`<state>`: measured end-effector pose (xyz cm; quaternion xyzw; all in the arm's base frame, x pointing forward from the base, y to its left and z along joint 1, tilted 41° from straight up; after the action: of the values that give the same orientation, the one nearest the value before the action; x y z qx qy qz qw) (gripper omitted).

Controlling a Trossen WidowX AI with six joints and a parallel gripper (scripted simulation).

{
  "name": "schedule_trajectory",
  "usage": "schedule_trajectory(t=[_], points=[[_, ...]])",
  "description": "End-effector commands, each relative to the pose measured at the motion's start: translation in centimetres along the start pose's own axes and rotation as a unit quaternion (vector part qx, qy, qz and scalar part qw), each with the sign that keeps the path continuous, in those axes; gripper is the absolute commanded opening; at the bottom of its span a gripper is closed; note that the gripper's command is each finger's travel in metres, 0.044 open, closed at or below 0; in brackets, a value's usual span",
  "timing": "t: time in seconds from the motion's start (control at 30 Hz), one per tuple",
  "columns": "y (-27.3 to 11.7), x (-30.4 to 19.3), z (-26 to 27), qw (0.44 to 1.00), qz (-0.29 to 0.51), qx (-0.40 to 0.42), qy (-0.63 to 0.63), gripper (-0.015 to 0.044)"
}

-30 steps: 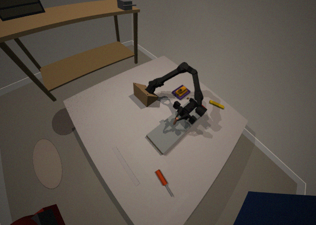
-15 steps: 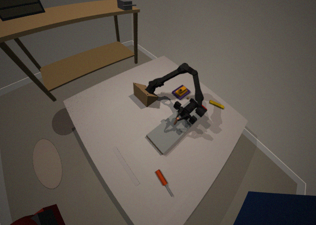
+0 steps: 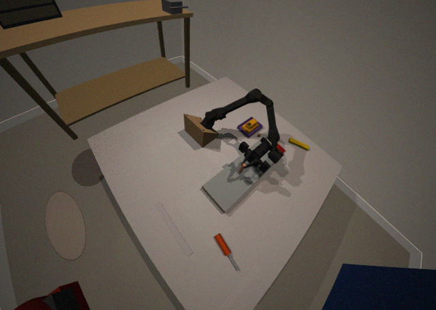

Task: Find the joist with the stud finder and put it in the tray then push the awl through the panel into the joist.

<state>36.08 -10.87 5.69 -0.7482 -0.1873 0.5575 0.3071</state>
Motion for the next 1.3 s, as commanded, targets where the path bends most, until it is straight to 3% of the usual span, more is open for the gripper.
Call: schedule_trajectory(t=[0.0, 1.27], points=[[0.1, 0.5, 0.2, 1.000, 0.002, -0.001, 0.002, 0.0000], [0.1, 4.3, 1.3, 1.000, 0.002, 0.000, 0.002, 0.0000]])
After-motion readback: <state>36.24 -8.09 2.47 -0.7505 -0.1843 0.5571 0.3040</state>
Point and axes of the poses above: the point midway between the two fingers, 35 mm back from their tips, its own y axis out along the fingers, its own z axis across the jaws, x = y × z, the point moved 2 cm from there along -y, back along the fingers, and after that the axes turned 15 degrees about y, right-handed, at the moved point
